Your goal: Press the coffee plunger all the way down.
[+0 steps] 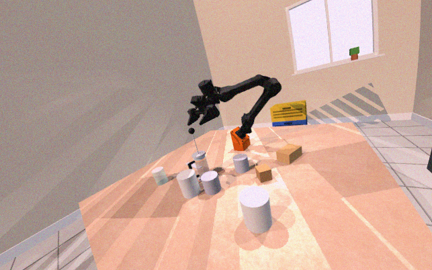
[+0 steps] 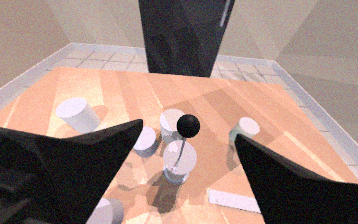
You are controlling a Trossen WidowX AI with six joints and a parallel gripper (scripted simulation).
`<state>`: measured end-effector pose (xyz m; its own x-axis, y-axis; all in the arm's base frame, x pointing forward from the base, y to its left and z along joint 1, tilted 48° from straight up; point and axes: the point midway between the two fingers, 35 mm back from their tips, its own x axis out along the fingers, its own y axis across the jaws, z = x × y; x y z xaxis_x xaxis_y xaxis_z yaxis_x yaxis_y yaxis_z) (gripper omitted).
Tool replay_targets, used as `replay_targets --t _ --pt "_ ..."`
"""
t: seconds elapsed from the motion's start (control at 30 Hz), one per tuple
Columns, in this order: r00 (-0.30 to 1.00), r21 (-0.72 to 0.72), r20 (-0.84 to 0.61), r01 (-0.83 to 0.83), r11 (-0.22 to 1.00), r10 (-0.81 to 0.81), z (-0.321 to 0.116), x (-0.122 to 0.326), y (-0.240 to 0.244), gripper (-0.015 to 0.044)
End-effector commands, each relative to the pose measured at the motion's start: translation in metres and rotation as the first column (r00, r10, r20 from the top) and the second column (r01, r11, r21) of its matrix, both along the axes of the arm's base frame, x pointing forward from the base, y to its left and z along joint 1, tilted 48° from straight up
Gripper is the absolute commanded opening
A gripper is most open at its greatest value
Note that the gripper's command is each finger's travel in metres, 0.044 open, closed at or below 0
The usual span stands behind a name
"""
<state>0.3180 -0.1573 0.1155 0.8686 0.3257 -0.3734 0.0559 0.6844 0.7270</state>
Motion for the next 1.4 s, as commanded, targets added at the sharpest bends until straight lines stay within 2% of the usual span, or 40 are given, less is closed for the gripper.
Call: replay_targets --t 0.0,0.6,1.0,1.37 --pt "1.0 0.01 -0.01 0.0 1.0 0.0 -0.006 0.005 0.005 0.044" --pt "1.0 0.011 -0.006 0.001 1.0 -0.001 -0.015 0.026 0.014 0.044" --pt "1.0 0.011 -0.006 0.001 1.0 -0.001 -0.015 0.026 0.014 0.0125" --pt "1.0 0.011 -0.006 0.001 1.0 -0.001 -0.016 0.026 0.014 0.0116"
